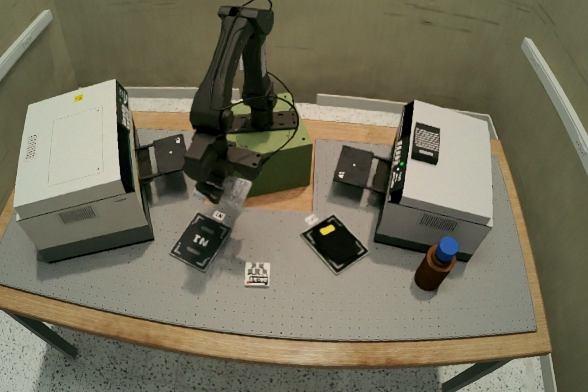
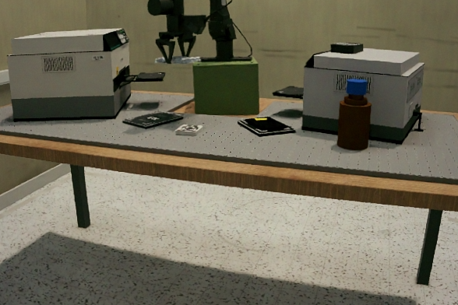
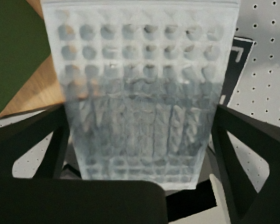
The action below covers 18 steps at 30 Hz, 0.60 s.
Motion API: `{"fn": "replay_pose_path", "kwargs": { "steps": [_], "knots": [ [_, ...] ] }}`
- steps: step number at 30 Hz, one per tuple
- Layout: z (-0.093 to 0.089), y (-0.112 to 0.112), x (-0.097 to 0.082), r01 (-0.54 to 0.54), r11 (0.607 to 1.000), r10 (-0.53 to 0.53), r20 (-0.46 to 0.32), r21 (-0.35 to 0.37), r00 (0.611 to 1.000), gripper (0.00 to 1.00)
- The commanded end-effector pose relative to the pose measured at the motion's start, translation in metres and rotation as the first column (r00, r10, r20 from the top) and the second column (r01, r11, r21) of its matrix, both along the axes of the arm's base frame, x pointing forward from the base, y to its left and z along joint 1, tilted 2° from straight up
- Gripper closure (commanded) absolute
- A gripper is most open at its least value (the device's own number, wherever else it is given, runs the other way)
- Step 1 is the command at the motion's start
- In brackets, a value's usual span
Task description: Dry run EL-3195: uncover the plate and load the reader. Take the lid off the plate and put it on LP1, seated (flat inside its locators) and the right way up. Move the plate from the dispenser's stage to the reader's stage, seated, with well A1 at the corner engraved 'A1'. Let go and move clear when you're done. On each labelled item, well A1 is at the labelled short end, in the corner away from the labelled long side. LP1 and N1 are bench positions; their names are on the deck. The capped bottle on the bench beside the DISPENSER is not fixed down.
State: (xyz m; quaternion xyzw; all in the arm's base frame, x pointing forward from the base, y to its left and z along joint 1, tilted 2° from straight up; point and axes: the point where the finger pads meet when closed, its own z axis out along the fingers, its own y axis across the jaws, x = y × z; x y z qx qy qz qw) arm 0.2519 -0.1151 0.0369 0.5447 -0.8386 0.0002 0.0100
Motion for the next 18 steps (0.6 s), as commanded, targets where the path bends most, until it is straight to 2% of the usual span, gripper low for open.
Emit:
{"fn": "replay_pose_path", "kwargs": {
  "steps": [1,5,11,14,18],
  "knots": [
    [0.02,-0.01,0.008,0.044,0.999,-0.044,0.061,-0.006,0.997,0.14],
    [0.02,-0.015,0.005,0.041,0.999,-0.041,0.061,-0.007,0.997,0.14],
    [0.021,-0.029,-0.003,0.125,0.992,-0.125,0.063,-0.006,0.99,0.14],
    [0.022,-0.036,-0.007,0.111,0.994,-0.11,0.062,-0.008,0.992,0.14],
    [0.022,-0.045,-0.013,0.161,0.987,-0.16,0.063,-0.008,0.985,0.14]
  ]
}}
